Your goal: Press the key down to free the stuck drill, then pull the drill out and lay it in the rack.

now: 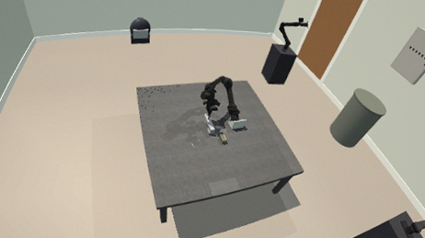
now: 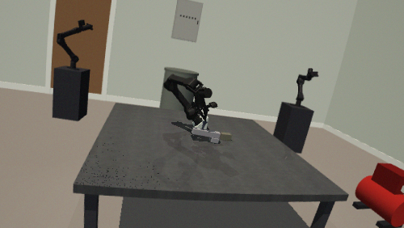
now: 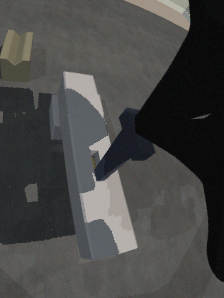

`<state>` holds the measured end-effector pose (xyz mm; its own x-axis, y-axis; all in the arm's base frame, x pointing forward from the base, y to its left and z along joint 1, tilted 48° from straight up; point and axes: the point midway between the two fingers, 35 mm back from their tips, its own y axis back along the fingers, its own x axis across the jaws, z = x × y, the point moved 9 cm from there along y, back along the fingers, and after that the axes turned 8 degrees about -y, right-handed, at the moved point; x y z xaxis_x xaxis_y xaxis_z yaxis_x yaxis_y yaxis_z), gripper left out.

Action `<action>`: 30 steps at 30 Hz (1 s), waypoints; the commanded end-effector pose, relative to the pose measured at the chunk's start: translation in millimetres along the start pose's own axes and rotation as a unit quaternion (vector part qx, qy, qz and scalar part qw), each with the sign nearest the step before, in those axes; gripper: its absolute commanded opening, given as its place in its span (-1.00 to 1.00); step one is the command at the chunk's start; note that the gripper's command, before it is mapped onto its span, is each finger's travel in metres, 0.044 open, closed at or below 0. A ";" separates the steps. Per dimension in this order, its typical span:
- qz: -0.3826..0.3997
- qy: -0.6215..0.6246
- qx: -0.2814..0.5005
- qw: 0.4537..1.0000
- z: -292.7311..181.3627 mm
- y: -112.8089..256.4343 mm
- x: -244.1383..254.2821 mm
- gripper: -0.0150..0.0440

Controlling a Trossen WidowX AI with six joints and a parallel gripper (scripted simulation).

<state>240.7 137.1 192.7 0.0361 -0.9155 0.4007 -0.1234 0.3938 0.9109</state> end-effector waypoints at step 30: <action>0.037 -0.006 -0.025 0.999 -0.9 -25.3 14.2 -0.49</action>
<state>241.8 131.2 188.1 0.0372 -0.9133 0.4055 -0.1151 0.3992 0.9096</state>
